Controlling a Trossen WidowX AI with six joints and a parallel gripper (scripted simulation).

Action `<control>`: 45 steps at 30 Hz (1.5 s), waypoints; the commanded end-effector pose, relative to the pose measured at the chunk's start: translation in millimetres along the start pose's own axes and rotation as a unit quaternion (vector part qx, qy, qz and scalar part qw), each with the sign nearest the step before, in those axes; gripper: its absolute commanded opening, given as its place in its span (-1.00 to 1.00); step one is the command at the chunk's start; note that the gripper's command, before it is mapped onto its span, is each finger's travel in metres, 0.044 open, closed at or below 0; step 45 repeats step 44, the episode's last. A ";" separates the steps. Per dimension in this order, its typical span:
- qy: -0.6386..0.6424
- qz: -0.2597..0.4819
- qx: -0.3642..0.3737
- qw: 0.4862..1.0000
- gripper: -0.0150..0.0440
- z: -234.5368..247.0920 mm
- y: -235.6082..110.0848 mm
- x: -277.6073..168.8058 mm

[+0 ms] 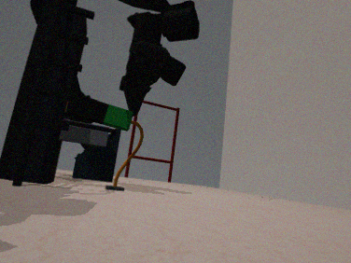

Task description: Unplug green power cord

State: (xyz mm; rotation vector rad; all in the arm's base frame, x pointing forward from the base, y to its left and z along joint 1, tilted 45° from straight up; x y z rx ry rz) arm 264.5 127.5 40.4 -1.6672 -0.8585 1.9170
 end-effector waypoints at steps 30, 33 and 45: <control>0.002 -0.003 -0.002 1.000 1.00 -10.4 -13.1 60.5; 0.002 -0.003 -0.002 1.000 1.00 -10.4 -13.1 60.5; 0.002 -0.003 -0.002 1.000 1.00 -10.4 -13.1 60.5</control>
Point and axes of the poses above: the point midway between the two fingers, 35 mm back from their tips, its own y axis out along the fingers, its own z axis across the jaws, x = y × z, the point moved 2 cm from there along -y, back along the fingers, and after that the axes turned 10 degrees about -y, right-handed, at the moved point
